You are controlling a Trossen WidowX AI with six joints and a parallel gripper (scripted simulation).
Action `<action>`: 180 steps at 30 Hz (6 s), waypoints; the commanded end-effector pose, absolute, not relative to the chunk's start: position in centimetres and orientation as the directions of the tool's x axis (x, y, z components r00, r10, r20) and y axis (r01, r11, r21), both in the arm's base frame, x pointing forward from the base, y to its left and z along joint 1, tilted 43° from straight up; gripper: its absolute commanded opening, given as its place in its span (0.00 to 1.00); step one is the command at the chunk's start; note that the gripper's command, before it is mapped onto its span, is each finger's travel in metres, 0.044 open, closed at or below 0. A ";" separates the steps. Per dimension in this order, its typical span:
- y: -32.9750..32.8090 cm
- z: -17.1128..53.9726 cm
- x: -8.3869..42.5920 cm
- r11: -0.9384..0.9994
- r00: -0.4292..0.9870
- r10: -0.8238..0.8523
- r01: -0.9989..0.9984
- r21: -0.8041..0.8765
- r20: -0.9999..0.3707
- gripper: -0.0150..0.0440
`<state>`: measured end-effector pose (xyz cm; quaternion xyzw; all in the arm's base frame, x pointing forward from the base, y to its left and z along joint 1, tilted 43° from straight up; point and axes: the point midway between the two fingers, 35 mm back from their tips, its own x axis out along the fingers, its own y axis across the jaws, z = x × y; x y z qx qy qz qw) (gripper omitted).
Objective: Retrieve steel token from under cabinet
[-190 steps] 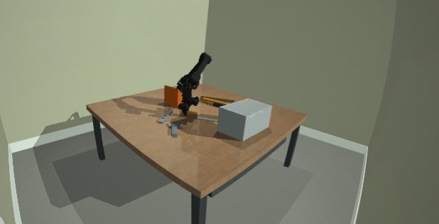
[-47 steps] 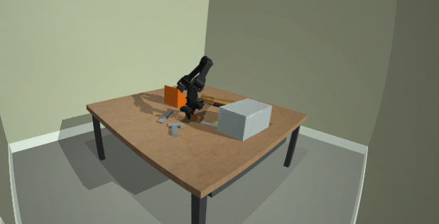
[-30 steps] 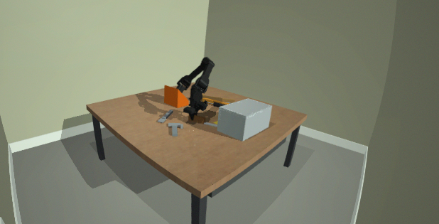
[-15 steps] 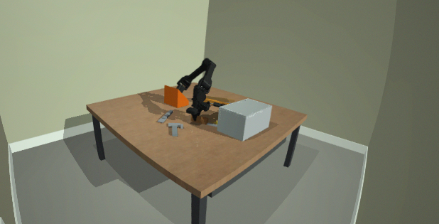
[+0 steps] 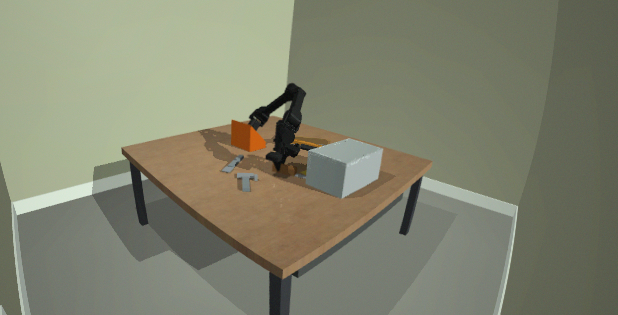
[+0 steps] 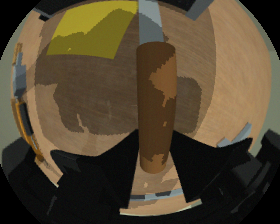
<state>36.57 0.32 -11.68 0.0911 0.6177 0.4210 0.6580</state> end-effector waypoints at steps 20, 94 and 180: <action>1.5 -11.0 39.1 0.628 -0.113 0.668 -0.445 0.639 -0.736 0.25; 6.8 -6.0 36.6 0.625 -0.115 0.671 -0.443 0.642 -0.733 0.25; 2.7 -8.4 27.5 0.628 -0.118 0.668 -0.440 0.642 -0.734 0.25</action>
